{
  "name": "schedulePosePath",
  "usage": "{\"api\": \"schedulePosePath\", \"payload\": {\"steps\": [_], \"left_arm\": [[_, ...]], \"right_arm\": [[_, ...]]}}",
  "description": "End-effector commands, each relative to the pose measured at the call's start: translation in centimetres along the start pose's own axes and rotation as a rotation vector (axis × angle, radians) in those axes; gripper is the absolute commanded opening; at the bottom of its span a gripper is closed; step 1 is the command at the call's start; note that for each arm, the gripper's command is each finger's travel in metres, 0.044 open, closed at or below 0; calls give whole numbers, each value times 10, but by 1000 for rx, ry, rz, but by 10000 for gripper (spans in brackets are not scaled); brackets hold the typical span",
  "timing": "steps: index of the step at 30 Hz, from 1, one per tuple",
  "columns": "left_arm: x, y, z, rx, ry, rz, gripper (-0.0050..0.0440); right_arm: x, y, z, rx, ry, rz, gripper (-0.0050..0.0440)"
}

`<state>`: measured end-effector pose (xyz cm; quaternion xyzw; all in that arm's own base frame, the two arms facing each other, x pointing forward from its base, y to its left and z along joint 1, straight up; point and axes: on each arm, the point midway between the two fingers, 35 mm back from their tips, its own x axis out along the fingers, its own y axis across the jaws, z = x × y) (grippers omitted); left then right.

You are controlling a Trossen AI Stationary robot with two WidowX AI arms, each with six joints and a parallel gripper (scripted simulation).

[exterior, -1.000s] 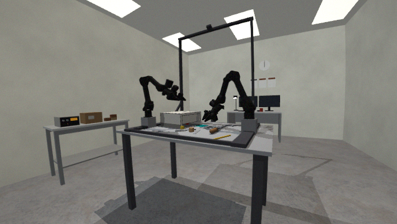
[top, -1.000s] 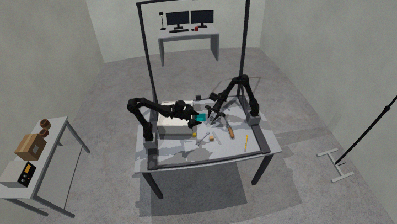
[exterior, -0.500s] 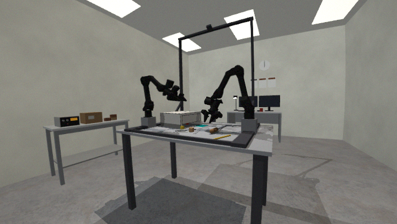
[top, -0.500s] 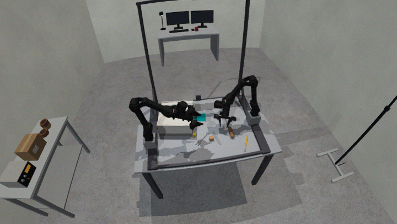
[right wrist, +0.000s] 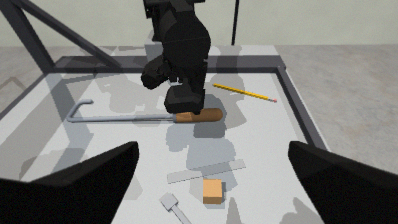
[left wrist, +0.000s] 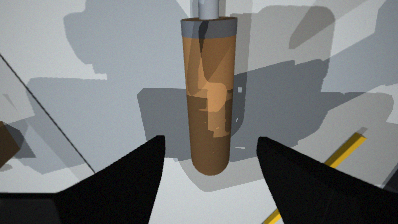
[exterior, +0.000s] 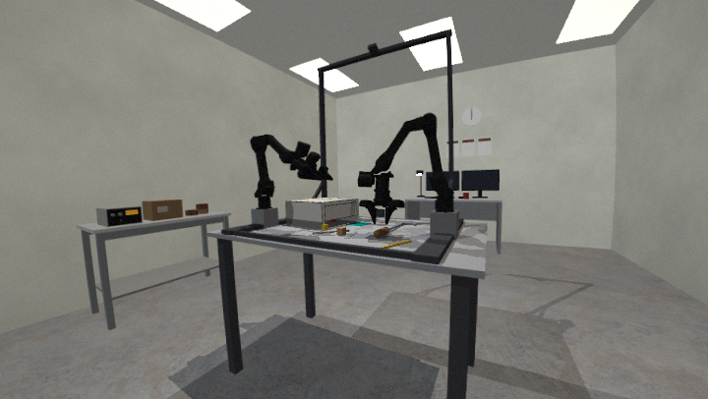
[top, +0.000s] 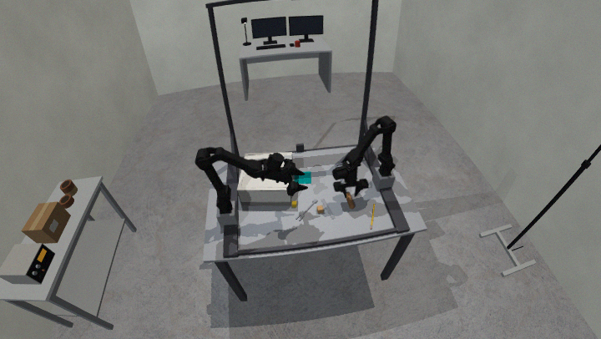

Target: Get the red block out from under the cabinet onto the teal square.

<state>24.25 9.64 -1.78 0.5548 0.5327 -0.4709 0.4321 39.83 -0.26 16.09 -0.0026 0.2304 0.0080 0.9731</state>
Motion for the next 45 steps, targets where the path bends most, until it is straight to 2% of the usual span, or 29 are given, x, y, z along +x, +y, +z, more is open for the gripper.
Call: {"api": "schedulePosePath", "payload": {"steps": [1, 7, 10, 16, 18, 21, 24, 33, 37, 39, 41, 45], "left_arm": [[-3, 3, -7, -22, -79, 11, 254], [1, 2, -14, -71, -173, 30, 254], [7, 0, -12, -74, -184, 26, 247], [38, -3, -4, -74, -189, 18, 222], [38, -3, -4, -74, -189, 18, 222], [43, -3, -3, -71, -187, 17, 204], [46, 8, -8, -73, -179, 34, 191], [45, 5, -7, -73, -178, 36, 131], [45, 5, -7, -74, -178, 36, 125], [45, 5, -7, -74, -178, 35, 77], [44, 2, -5, -95, -178, 35, 113], [43, -5, 1, -198, -180, 27, 113]], "right_arm": [[-4, 1, 13, -1, -38, 2, 440], [-4, 1, 13, -1, -38, 2, 440], [-4, 1, 13, -1, -38, 2, 440], [-4, 1, 13, -1, -38, 2, 440], [-4, 1, 13, -1, -38, 2, 440], [-4, 1, 13, -1, -38, 2, 440], [-4, 1, 13, -1, -38, 2, 440], [-4, 1, 13, -1, -38, 2, 440], [-4, 1, 13, -1, -38, 2, 440], [-4, 1, 13, -1, -38, 2, 440], [-4, 1, 13, -1, -38, 2, 440], [-2, 1, 14, -1, -36, 2, 440]]}}
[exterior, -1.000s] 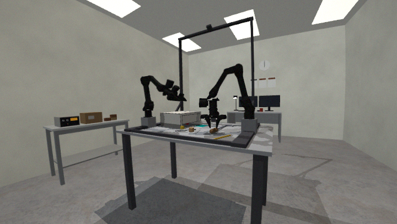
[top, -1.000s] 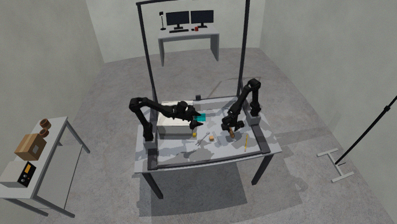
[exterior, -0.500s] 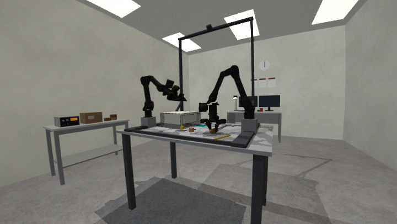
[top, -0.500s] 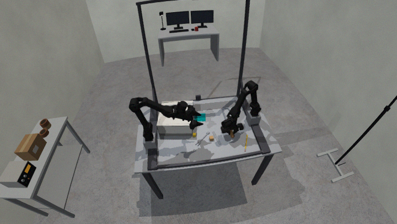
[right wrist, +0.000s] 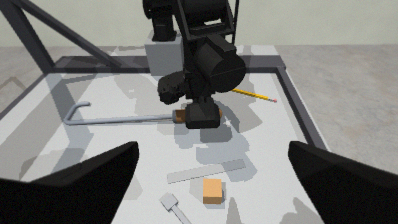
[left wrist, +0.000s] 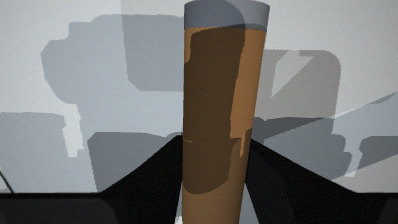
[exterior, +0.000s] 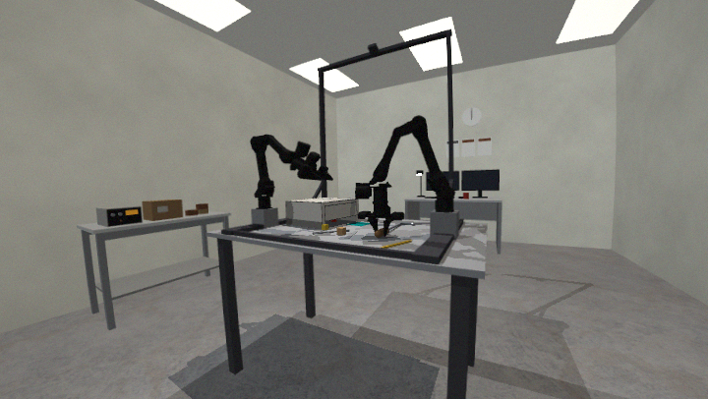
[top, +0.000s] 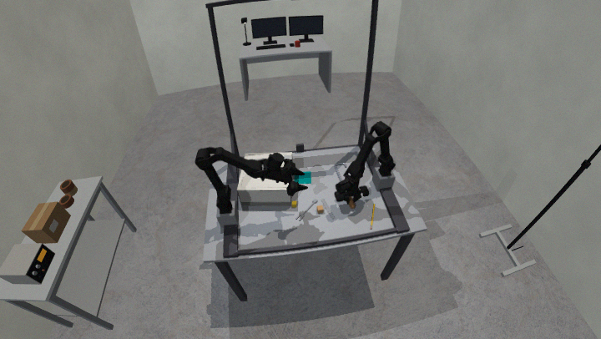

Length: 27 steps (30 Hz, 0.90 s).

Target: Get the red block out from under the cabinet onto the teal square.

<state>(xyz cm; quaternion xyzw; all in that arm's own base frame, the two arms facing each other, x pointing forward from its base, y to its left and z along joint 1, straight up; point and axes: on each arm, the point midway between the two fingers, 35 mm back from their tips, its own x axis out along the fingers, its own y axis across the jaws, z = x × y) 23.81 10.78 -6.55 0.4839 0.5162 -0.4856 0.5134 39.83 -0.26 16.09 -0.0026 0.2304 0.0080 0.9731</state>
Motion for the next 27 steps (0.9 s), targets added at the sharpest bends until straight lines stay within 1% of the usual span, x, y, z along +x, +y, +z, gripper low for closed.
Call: {"api": "schedulePosePath", "payload": {"steps": [1, 5, 7, 19, 27], "left_arm": [[-5, -3, 5, -102, 2, 27, 113], [-5, -10, 11, -208, 0, 27, 113], [-5, -10, 11, -208, 0, 27, 113], [-4, -28, 32, -527, -7, 26, 113], [-4, -35, 44, -687, -8, 25, 113]], "right_arm": [[-1, 1, 13, -1, -35, 3, 440], [3, 9, 15, -15, -42, 27, 440], [3, 9, 15, -15, -42, 27, 440], [32, 46, 4, -71, -38, 140, 440], [37, 54, 2, -80, -38, 161, 440]]}}
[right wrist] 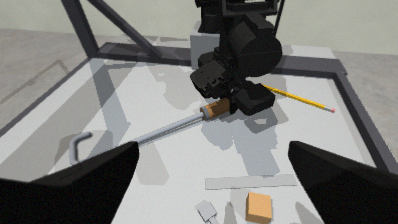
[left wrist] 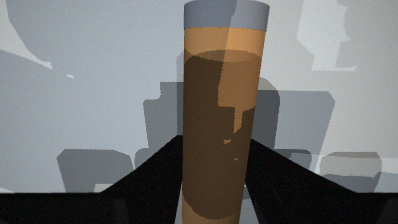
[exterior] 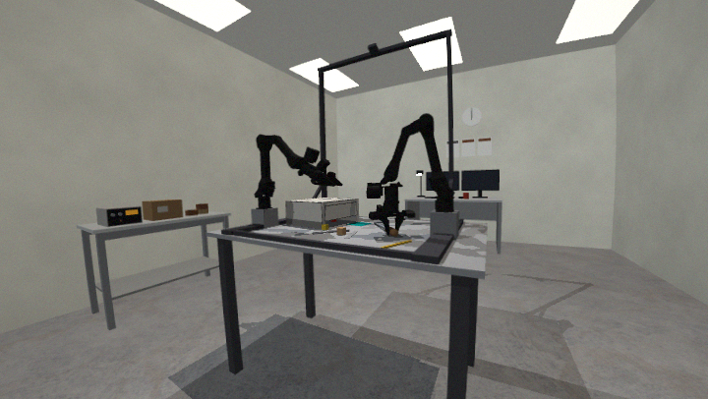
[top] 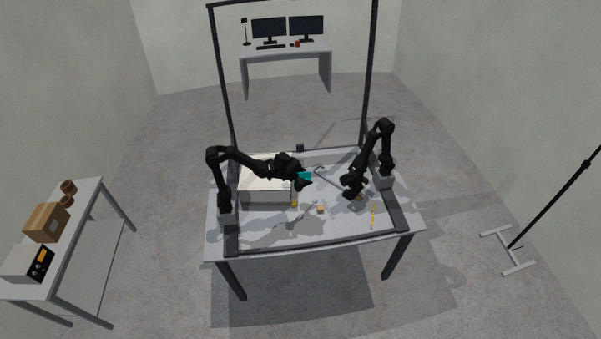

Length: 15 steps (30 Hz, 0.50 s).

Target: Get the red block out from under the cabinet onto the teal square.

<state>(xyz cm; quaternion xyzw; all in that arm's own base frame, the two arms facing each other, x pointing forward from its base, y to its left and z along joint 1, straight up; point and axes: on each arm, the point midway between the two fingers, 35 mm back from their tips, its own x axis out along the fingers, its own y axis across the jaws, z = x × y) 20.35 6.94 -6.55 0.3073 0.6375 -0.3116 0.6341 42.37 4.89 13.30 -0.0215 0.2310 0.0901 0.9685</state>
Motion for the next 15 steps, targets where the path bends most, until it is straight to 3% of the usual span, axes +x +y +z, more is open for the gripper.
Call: {"api": "schedulePosePath", "payload": {"steps": [1, 15], "left_arm": [[-4, -5, 9, -108, -14, 25, 113], [-3, -25, 27, -427, -19, 20, 113]], "right_arm": [[2, 2, 12, -8, -35, 10, 440], [2, 1, 11, -7, -33, 8, 440]]}}
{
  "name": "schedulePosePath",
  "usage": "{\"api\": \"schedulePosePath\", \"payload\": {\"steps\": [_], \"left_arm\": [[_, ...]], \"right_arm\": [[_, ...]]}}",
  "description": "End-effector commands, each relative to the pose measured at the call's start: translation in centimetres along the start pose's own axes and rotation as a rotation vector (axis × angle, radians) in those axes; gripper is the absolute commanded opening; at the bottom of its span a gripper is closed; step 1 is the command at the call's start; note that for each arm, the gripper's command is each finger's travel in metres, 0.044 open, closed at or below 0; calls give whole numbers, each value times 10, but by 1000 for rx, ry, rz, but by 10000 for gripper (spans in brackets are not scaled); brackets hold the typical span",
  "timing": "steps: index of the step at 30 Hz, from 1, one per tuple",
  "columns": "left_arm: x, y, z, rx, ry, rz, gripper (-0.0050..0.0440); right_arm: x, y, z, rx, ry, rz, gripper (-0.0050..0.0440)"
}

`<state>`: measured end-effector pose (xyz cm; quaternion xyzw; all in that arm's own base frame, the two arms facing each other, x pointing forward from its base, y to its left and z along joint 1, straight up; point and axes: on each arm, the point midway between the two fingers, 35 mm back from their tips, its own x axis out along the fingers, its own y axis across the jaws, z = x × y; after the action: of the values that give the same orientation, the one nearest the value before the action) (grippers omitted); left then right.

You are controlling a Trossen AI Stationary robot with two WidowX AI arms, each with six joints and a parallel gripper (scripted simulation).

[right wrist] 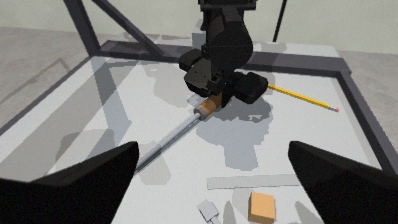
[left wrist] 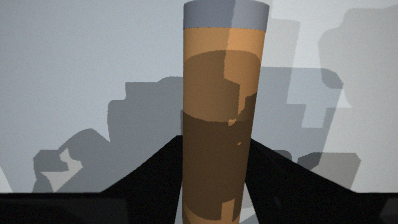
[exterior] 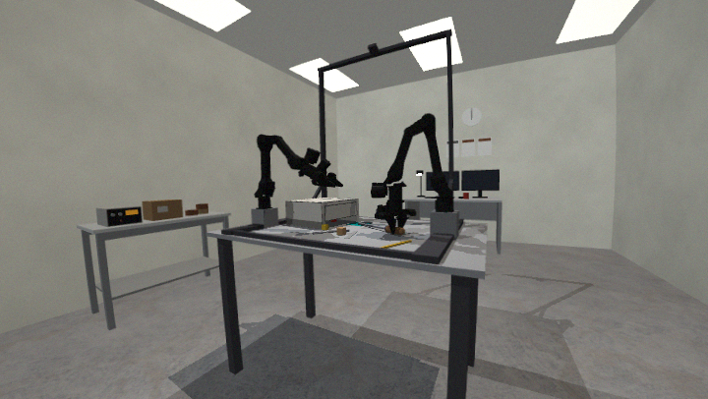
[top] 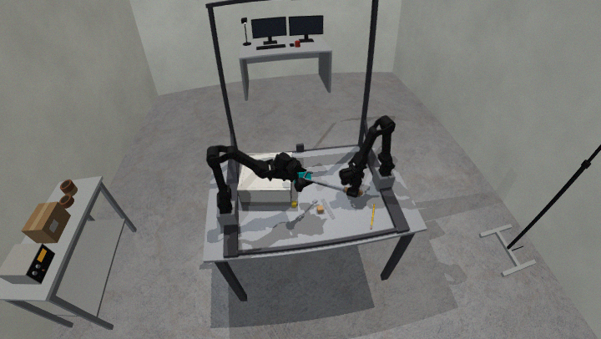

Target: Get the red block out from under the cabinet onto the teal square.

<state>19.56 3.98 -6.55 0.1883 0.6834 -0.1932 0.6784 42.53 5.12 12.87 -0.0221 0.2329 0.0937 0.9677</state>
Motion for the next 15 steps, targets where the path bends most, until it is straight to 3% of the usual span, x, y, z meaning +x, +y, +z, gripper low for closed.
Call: {"api": "schedulePosePath", "payload": {"steps": [1, 9, 15], "left_arm": [[-3, -6, 9, -94, -24, 18, 113], [-3, -18, 24, -306, -26, 14, 113], [-2, -20, 27, -350, -25, 13, 113]], "right_arm": [[-1, -1, 14, -4, -37, 1, 440], [-4, -1, 15, -3, -40, -2, 440], [-4, -1, 15, -3, -40, -2, 440]]}}
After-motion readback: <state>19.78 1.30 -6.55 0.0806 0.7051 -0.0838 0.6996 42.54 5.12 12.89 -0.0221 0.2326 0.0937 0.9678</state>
